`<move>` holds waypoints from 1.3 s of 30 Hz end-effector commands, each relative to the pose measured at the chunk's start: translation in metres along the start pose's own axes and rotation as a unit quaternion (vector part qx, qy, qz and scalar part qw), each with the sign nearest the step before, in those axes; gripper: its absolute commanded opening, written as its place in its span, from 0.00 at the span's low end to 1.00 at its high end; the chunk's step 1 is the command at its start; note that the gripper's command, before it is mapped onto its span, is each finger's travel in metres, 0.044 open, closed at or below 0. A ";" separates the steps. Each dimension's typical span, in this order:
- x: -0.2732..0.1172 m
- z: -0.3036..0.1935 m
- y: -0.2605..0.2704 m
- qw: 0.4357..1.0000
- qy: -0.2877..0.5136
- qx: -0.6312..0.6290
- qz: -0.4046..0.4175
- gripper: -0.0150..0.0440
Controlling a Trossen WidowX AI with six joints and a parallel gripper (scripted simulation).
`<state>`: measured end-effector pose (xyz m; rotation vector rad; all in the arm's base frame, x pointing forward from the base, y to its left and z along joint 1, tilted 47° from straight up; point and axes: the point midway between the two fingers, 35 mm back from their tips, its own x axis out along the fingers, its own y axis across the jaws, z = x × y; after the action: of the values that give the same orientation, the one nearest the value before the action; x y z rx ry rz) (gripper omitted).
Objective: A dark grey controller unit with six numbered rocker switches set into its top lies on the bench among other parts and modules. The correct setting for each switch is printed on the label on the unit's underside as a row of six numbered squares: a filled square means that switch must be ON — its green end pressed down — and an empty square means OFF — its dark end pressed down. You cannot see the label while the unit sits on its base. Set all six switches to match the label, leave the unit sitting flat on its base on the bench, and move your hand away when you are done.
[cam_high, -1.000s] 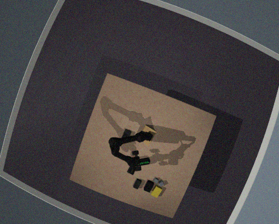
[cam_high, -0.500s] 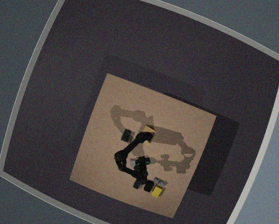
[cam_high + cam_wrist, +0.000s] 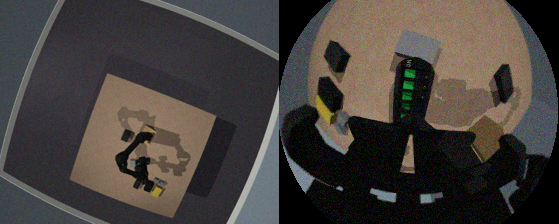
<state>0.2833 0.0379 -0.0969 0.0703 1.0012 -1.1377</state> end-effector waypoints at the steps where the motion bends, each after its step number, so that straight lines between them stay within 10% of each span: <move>1: 0.008 -0.001 -0.002 1.000 -0.002 -0.003 -0.003 0.25; 31: 0.032 0.000 -0.003 1.000 -0.002 -0.003 -0.004 0.25; 39: -0.013 -0.001 -0.002 1.000 -0.001 -0.003 -0.003 0.25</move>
<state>0.2794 0.0406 -0.0944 0.0494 1.0043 -1.1358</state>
